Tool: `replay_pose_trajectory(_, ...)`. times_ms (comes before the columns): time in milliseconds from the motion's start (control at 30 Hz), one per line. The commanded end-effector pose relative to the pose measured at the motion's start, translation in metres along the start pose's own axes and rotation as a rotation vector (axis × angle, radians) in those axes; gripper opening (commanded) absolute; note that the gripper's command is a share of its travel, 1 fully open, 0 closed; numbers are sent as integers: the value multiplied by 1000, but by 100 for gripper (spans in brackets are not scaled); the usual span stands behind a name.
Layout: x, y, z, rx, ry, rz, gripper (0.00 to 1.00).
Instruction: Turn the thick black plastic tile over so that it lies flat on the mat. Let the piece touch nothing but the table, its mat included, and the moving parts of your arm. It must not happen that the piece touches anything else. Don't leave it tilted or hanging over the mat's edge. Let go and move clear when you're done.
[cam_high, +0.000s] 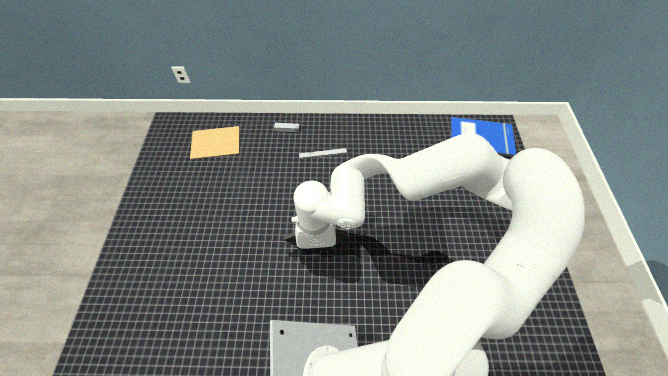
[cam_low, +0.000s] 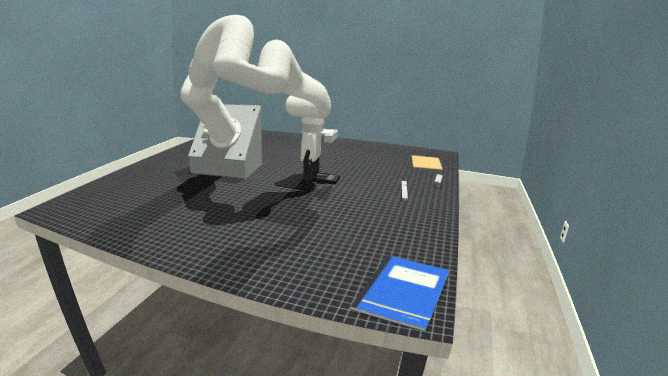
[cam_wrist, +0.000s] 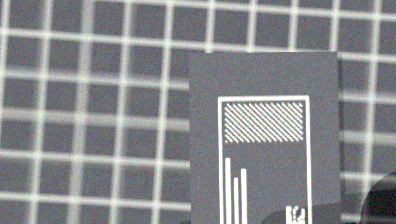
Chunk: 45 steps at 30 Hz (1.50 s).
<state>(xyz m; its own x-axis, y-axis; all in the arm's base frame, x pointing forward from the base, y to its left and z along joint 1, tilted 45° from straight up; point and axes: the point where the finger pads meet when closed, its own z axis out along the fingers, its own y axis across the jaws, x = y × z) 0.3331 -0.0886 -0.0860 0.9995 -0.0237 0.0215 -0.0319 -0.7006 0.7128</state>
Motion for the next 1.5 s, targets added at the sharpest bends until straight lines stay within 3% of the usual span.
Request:
replay_pose_trajectory(0, 1, -1, -1, 2, 3, 0, 92)
replay_pose_trajectory(1467, 1, -1, 3, 2, 3, 0, 92)
